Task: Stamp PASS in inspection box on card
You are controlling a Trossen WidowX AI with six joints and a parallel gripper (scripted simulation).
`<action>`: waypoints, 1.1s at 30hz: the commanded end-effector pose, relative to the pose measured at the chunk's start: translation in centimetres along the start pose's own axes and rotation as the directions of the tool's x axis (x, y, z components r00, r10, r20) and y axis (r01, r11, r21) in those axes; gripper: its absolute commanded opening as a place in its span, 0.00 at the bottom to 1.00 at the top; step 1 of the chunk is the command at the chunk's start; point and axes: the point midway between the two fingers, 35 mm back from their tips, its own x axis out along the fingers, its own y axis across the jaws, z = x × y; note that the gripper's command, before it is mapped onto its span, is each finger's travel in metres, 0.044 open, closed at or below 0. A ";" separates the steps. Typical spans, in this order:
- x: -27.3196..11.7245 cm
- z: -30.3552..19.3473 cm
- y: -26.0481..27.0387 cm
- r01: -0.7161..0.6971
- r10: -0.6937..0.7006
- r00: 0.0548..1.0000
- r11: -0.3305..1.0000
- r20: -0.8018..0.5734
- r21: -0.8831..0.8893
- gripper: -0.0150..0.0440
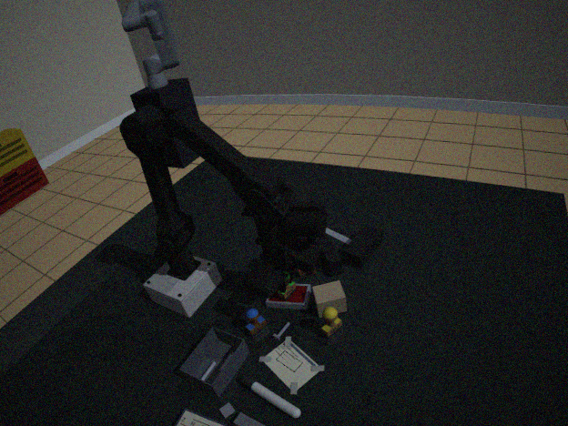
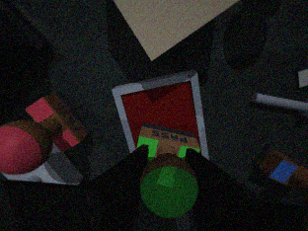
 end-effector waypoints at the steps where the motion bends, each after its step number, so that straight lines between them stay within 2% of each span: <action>1: -0.3 0.0 0.0 0.000 0.000 1.000 1.000 0.001 0.000 0.25; 13: -0.8 0.0 0.0 0.000 0.000 1.000 1.000 0.001 0.000 0.25; 33: -4.0 0.2 0.0 0.000 0.000 1.000 1.000 0.002 0.000 0.25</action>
